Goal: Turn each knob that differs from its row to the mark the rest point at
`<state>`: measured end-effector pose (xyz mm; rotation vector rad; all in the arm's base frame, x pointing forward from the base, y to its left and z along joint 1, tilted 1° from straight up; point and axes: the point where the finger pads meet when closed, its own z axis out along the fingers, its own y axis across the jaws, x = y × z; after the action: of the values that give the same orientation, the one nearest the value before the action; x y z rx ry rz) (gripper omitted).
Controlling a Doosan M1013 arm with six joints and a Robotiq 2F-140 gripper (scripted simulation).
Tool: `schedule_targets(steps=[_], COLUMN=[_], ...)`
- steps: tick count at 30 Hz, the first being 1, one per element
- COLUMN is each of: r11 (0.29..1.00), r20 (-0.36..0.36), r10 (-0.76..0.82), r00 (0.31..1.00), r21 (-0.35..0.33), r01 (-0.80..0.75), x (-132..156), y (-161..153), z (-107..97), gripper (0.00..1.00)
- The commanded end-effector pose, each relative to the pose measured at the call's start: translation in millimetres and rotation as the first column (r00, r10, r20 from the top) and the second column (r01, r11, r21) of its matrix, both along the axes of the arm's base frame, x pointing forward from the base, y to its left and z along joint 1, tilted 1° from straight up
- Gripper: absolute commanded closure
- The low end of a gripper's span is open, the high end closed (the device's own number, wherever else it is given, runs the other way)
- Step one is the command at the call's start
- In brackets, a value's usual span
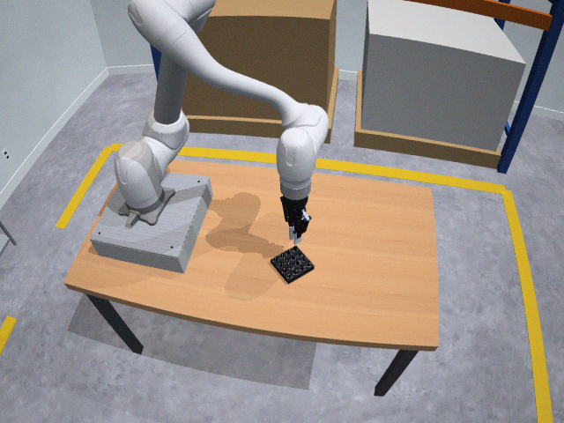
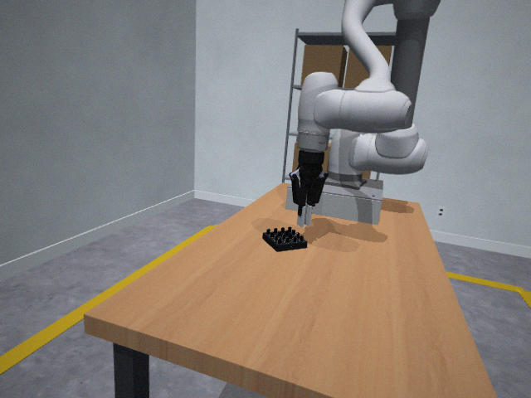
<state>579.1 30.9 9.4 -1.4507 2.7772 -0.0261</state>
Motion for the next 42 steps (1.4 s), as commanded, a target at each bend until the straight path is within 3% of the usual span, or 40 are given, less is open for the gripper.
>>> schedule_targets(steps=[1,24,42], r11=[1.0,1.0,1.0], r20=[0.0,0.0,0.0], r10=[0.0,0.0,0.0], r00=[1.0,1.0,1.0], r21=[0.0,0.0,0.0], r01=[0.0,0.0,0.0], x=[0,0,0], y=[0,0,0], z=[-3,-28,-31], gripper=[0.88,0.88,0.88])
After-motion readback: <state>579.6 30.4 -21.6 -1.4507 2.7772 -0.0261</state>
